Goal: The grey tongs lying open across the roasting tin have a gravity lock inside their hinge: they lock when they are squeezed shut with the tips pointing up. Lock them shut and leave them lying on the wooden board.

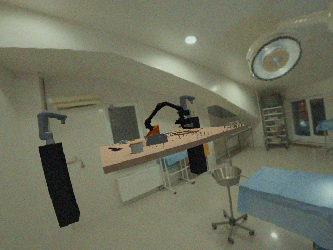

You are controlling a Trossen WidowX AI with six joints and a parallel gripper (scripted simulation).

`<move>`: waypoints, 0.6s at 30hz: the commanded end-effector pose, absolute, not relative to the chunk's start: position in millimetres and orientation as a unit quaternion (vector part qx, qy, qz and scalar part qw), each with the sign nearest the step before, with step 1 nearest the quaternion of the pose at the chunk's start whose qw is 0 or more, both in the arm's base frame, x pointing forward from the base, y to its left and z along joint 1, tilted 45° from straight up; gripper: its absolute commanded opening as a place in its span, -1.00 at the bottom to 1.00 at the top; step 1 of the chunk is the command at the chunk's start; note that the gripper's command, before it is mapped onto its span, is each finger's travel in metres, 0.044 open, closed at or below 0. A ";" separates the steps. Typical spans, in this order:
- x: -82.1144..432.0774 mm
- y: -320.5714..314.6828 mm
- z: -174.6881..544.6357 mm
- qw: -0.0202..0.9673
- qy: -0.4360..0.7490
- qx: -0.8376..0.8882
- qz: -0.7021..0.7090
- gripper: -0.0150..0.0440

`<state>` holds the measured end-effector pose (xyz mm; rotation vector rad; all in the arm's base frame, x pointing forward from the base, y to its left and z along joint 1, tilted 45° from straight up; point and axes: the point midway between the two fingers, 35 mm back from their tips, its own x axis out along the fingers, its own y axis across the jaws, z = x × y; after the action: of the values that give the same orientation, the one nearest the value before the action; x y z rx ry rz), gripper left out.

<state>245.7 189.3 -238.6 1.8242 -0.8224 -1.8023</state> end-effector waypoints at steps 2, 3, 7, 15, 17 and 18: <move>245.7 189.4 -238.5 0.222 -0.298 0.660 -0.652 -0.11; 245.7 189.4 -238.5 0.222 -0.298 0.660 -0.652 -0.02; 245.7 189.4 -238.5 0.222 -0.298 0.660 -0.652 0.33; 245.7 189.4 -238.5 0.222 -0.298 0.660 -0.652 1.00; 245.7 189.4 -238.5 0.222 -0.298 0.660 -0.652 1.00; 243.7 191.3 -236.9 0.222 -0.297 0.661 -0.653 1.00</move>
<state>245.7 189.3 -238.5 1.8243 -0.8223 -1.8022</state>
